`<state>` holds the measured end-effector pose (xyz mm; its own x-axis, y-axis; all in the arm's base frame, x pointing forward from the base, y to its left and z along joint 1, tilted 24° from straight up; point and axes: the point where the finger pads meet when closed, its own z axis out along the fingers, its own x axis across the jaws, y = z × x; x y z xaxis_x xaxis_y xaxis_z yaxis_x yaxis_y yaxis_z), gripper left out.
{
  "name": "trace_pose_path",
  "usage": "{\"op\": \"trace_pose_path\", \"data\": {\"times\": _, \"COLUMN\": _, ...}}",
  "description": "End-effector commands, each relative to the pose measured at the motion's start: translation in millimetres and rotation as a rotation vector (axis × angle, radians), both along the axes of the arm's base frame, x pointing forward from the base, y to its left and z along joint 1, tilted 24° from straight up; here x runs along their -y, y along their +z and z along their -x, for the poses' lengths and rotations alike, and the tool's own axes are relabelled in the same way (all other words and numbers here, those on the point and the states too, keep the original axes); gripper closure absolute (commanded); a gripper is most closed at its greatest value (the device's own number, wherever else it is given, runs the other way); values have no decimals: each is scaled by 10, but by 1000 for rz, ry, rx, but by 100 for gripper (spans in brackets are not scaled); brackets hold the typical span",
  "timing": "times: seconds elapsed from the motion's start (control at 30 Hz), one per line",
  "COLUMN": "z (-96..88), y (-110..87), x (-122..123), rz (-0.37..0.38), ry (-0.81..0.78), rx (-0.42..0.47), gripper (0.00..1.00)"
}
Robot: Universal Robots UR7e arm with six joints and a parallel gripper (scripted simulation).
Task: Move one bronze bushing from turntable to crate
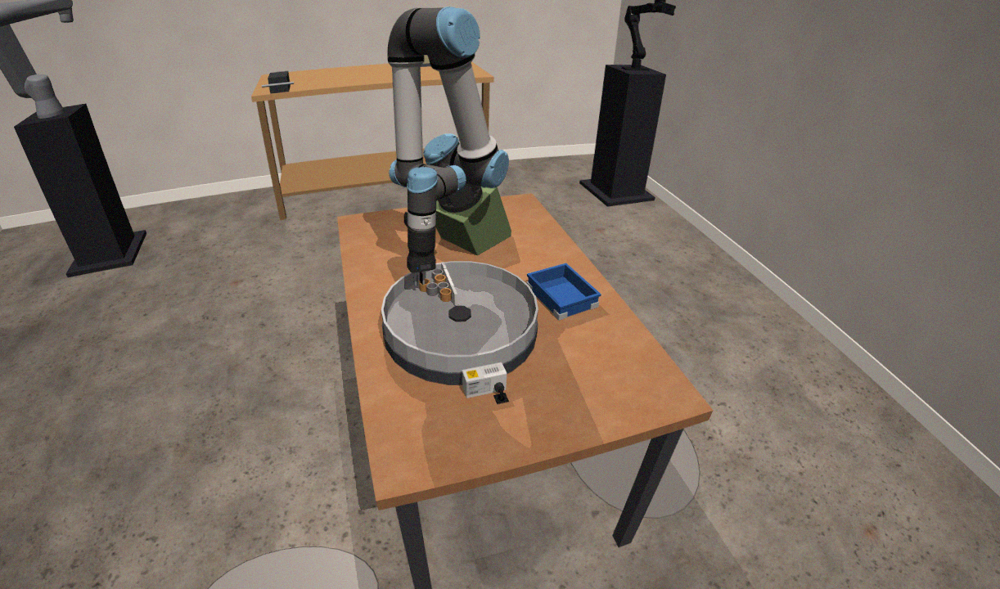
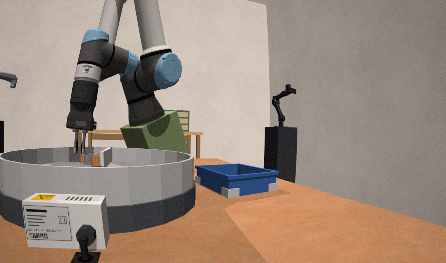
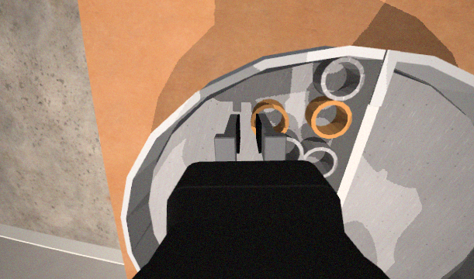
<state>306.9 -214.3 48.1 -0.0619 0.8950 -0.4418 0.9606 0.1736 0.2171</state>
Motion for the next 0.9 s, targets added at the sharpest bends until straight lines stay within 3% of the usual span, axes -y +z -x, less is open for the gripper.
{"op": "trace_pose_path", "data": {"times": 0.0, "z": 12, "y": -53, "x": -11, "rz": -14, "ry": -1, "rx": -12, "gripper": 60}}
{"op": "trace_pose_path", "data": {"times": 0.87, "z": -24, "y": -37, "x": 12, "rz": -15, "ry": -1, "rx": -12, "gripper": 60}}
